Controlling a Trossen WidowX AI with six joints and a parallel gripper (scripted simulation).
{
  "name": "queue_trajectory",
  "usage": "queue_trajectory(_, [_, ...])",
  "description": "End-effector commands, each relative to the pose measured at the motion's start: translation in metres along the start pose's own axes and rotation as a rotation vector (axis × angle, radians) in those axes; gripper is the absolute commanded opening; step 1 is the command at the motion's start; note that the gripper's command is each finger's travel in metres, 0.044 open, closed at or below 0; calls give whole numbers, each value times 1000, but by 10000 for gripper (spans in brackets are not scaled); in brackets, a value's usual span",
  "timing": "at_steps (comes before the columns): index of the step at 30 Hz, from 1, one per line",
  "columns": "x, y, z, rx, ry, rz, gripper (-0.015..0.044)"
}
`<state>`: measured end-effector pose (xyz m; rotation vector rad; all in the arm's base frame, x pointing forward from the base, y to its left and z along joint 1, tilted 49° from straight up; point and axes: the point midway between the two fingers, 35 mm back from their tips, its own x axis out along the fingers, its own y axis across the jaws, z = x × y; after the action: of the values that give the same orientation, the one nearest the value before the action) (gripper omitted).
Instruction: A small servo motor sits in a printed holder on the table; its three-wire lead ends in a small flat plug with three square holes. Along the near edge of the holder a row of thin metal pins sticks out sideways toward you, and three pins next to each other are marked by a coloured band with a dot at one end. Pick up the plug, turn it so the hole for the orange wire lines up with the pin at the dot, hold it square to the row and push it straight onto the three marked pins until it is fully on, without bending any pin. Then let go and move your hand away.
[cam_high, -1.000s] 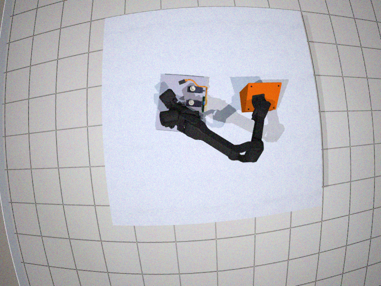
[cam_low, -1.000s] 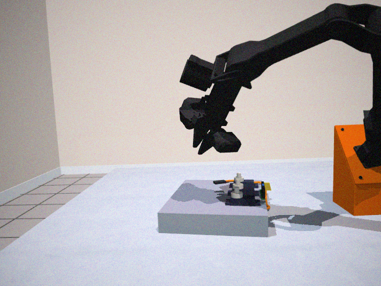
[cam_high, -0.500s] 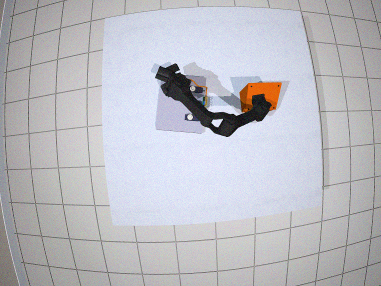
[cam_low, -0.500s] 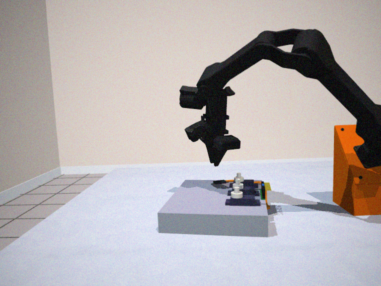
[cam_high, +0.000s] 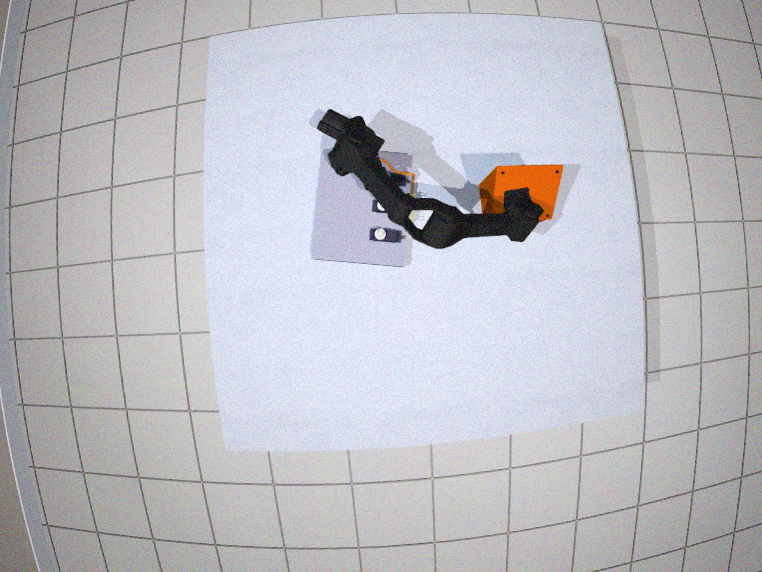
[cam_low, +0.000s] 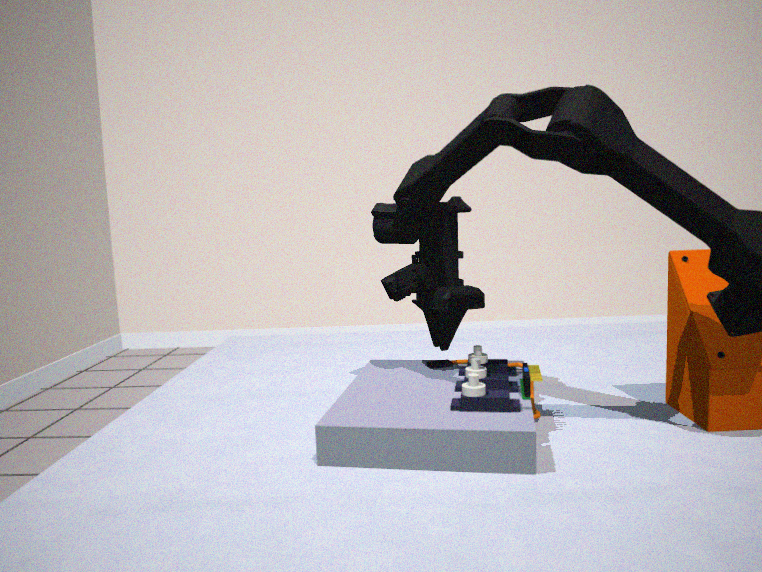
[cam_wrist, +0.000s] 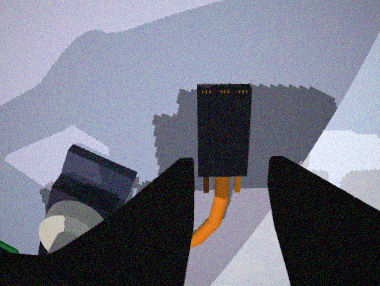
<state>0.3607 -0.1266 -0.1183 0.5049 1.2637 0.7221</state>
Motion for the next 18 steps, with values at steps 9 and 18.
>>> queue_trajectory(9, [17, 1, -4, 12, 6, 11, 115])
queue_trajectory(18, [24, 1, -4, 12, 5, 11, 36])
